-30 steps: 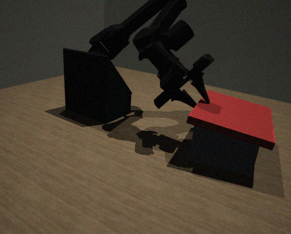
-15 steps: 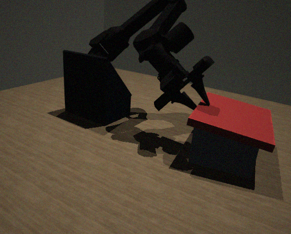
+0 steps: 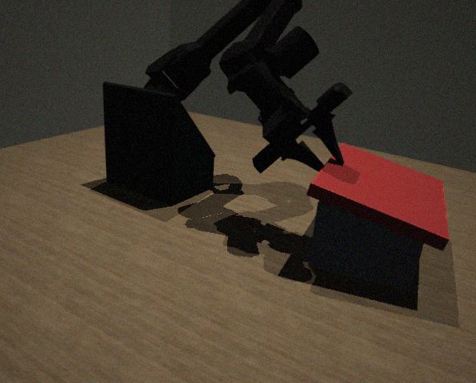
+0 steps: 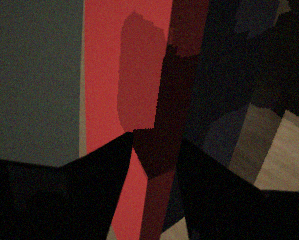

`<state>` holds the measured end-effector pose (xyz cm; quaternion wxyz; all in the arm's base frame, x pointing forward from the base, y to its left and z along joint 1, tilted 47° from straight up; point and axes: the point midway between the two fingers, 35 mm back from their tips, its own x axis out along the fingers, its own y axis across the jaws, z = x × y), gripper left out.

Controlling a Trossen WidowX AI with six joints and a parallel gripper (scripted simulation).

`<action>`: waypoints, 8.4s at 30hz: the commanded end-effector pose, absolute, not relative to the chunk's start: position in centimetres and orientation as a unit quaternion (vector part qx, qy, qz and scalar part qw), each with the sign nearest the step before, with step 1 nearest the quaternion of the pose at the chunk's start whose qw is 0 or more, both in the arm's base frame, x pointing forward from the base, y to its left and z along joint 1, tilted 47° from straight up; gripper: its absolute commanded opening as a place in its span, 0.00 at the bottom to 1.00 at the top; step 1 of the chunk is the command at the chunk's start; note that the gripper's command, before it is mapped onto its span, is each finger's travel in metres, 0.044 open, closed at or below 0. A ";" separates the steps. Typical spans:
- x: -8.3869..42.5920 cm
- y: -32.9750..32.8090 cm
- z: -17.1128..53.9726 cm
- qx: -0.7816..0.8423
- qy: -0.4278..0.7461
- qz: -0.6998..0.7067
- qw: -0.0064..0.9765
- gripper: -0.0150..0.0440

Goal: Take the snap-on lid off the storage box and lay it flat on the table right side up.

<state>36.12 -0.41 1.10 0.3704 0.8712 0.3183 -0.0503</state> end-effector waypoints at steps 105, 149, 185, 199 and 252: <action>38.4 -7.2 11.1 0.871 0.314 -0.049 0.375 0.25; 36.3 -1.3 17.3 0.871 0.315 -0.049 0.373 0.25; 34.6 3.6 22.3 0.872 0.315 -0.048 0.372 0.25; 33.9 5.4 24.3 0.872 0.315 -0.048 0.372 0.25; 32.7 10.3 26.1 0.873 0.314 -0.047 0.371 0.25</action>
